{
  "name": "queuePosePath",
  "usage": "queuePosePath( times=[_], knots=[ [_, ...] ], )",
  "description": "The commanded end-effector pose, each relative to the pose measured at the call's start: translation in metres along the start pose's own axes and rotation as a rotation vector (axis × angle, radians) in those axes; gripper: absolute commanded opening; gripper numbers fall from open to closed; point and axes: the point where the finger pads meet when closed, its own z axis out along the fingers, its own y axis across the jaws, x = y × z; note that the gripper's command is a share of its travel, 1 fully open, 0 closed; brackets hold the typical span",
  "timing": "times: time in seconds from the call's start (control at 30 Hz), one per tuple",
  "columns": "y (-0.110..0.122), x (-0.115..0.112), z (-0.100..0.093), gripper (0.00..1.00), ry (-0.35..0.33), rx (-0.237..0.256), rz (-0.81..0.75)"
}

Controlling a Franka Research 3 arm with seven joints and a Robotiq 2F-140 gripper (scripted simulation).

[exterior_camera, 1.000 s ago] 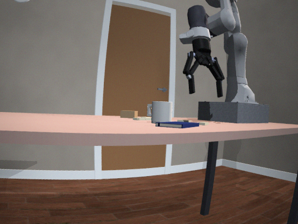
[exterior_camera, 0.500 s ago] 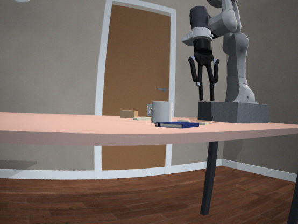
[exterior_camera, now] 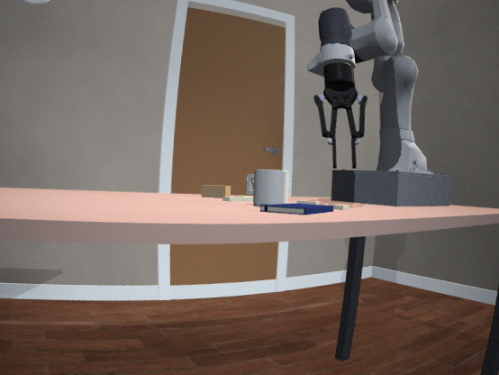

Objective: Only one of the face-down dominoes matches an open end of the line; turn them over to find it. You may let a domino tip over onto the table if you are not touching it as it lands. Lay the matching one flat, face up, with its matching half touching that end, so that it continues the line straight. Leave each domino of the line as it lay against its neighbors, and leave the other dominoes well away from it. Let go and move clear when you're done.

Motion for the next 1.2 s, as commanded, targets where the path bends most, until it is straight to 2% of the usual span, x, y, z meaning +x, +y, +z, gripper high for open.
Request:
queuePosePath(
  times=[0.0,0.17,0.6,1.17],
  knots=[
    [0.002,0.001,0.001,0.33,0.119,0.061,0.228],
    [0.002,0.001,0.001,0.33,0.155,0.079,0.299],
    [0.002,0.002,0.006,0.33,0.156,0.08,0.301],
    [0.0,0.006,0.032,0.33,0.156,0.08,0.301]
  ],
)
